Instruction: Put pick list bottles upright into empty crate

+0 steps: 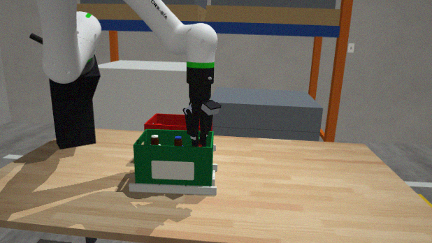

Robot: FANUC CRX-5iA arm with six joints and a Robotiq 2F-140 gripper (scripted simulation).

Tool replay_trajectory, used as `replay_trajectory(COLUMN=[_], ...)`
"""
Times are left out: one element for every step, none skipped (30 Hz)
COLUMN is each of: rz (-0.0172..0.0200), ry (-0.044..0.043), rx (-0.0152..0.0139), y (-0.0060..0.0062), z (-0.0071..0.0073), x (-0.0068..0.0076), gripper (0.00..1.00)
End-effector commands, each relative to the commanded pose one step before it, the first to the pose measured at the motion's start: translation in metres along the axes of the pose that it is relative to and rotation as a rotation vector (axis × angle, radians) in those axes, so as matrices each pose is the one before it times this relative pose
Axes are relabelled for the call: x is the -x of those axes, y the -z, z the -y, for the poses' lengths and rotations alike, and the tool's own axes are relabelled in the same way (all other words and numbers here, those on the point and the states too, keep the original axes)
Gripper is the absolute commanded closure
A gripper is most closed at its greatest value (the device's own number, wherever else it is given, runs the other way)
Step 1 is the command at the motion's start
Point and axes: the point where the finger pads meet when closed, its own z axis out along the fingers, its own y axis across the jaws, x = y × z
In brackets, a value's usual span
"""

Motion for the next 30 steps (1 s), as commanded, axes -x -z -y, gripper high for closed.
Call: replay_trajectory(rz=[-0.00092, 0.0, 0.0, 0.0, 0.0, 0.0, 0.0, 0.0, 0.0, 0.0, 0.0, 0.0, 0.0, 0.0, 0.0, 0.0, 0.0, 0.0, 0.0, 0.0, 0.0, 0.0, 0.0, 0.0, 0.0, 0.0, 0.0, -0.00001, 0.00002, 0.0], ry=[-0.00017, 0.0, 0.0, 0.0, 0.0, 0.0, 0.0, 0.0, 0.0, 0.0, 0.0, 0.0, 0.0, 0.0, 0.0, 0.0, 0.0, 0.0, 0.0, 0.0, 0.0, 0.0, 0.0, 0.0, 0.0, 0.0, 0.0, -0.00008, 0.0, 0.0], rx=[-0.00052, 0.0, 0.0, 0.0, 0.0, 0.0, 0.0, 0.0, 0.0, 0.0, 0.0, 0.0, 0.0, 0.0, 0.0, 0.0, 0.0, 0.0, 0.0, 0.0, 0.0, 0.0, 0.0, 0.0, 0.0, 0.0, 0.0, 0.00007, 0.00002, 0.0], y=[0.00044, 0.0, 0.0, 0.0, 0.0, 0.0, 0.0, 0.0, 0.0, 0.0, 0.0, 0.0, 0.0, 0.0, 0.0, 0.0, 0.0, 0.0, 0.0, 0.0, 0.0, 0.0, 0.0, 0.0, 0.0, 0.0, 0.0, 0.00164, 0.00174, 0.00166], z=[0.00019, 0.0, 0.0, 0.0, 0.0, 0.0, 0.0, 0.0, 0.0, 0.0, 0.0, 0.0, 0.0, 0.0, 0.0, 0.0, 0.0, 0.0, 0.0, 0.0, 0.0, 0.0, 0.0, 0.0, 0.0, 0.0, 0.0, -0.00003, 0.00001, 0.0], x=[-0.00047, 0.0, 0.0, 0.0, 0.0, 0.0, 0.0, 0.0, 0.0, 0.0, 0.0, 0.0, 0.0, 0.0, 0.0, 0.0, 0.0, 0.0, 0.0, 0.0, 0.0, 0.0, 0.0, 0.0, 0.0, 0.0, 0.0, -0.00004, -0.00002, 0.0], gripper=[0.9, 0.9, 0.9, 0.9, 0.9, 0.9, 0.9, 0.9, 0.9, 0.9, 0.9, 0.9, 0.9, 0.9, 0.9, 0.9, 0.9, 0.9, 0.9, 0.9, 0.9, 0.9, 0.9, 0.9, 0.9, 0.9, 0.9, 0.9, 0.9, 0.9])
